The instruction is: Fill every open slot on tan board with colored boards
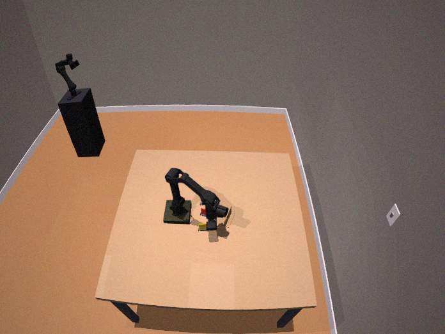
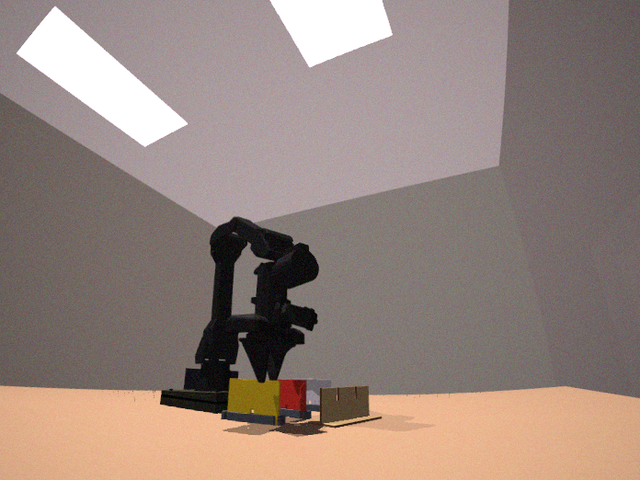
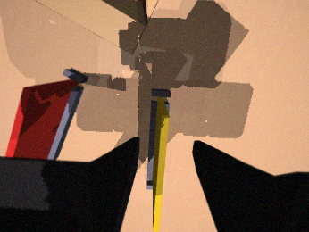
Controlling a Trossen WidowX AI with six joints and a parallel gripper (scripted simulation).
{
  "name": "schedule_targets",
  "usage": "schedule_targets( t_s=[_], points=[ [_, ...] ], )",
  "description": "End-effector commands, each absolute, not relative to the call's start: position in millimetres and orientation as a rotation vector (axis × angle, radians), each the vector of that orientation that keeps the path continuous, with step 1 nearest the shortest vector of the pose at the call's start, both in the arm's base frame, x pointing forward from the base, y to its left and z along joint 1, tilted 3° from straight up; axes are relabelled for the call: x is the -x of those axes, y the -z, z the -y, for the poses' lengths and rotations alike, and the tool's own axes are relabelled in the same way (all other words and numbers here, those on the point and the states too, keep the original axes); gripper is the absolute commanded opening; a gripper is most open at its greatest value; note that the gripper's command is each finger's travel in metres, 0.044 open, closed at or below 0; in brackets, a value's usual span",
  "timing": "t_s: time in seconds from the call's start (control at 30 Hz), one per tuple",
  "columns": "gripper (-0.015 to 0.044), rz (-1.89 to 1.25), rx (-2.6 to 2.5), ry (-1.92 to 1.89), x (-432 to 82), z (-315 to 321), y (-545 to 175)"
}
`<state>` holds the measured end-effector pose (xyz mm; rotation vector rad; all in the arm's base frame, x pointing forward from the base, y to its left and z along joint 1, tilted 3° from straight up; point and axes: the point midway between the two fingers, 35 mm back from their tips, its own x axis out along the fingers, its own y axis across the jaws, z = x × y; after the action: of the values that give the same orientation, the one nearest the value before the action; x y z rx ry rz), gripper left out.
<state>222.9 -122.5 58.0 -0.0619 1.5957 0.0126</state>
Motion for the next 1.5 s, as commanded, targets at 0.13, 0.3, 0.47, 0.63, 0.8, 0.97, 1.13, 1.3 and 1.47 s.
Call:
schedule_targets(
  t_s=[0.13,0.3,0.47,0.63,0.8,0.97,1.13,1.3,1.47],
  points=[
    [0.0185,-1.607,0.058,-0.023,-220.4,121.2,-43.5],
    [0.0185,-1.607,0.058,-0.023,-220.1,121.2,-36.5],
    [0.0185,-1.607,0.058,-0.023,-219.7,121.3,-29.5],
    [0.0185,-1.607,0.058,-0.023,-219.4,121.4,-22.2],
    [0.0185,-1.607,0.058,-0.023,-219.1,121.5,-15.3],
    [0.0080,-1.607,0.058,-0.023,-219.1,121.5,-15.1],
    [0.0007,-1.607,0.058,-0.023,-219.1,121.5,-15.1],
    [0.0000,-1.607,0.058,-0.023,-219.1,121.5,-15.1],
    [0.0000,-1.607,0.058,-0.023,-219.3,121.4,-19.5]
  ],
)
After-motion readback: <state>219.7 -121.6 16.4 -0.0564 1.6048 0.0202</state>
